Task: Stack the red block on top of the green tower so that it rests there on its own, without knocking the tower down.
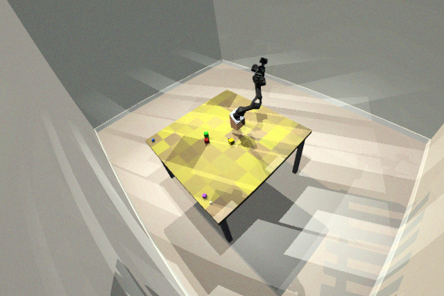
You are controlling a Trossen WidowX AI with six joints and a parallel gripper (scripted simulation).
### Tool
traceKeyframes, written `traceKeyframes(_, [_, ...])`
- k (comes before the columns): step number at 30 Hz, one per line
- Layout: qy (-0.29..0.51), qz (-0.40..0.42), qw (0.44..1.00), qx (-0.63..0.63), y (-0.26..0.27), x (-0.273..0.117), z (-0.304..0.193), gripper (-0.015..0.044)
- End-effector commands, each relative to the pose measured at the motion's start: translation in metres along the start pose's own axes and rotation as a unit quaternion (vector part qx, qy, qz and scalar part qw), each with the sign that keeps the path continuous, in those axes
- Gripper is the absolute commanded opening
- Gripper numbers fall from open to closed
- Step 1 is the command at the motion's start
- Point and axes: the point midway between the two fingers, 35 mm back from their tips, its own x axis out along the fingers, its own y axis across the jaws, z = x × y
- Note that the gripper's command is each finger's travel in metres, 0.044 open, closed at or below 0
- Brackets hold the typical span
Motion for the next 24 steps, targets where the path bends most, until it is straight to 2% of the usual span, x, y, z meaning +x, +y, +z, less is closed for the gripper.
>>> traceKeyframes(1, [0.0,0.0,1.0,0.003,0.0,0.001,0.001,0.0426])
traceKeyframes(2, [0.002,0.0,1.0,0.013,0.0,0.002,0.003,0.044])
traceKeyframes(12, [-0.03,0.035,0.978,0.202,0.014,0.019,0.074,0.044])
traceKeyframes(21, [-0.095,0.085,0.909,0.397,0.013,0.028,0.169,0.044])
traceKeyframes(24, [-0.121,0.116,0.864,0.475,0.007,0.025,0.21,0.044])
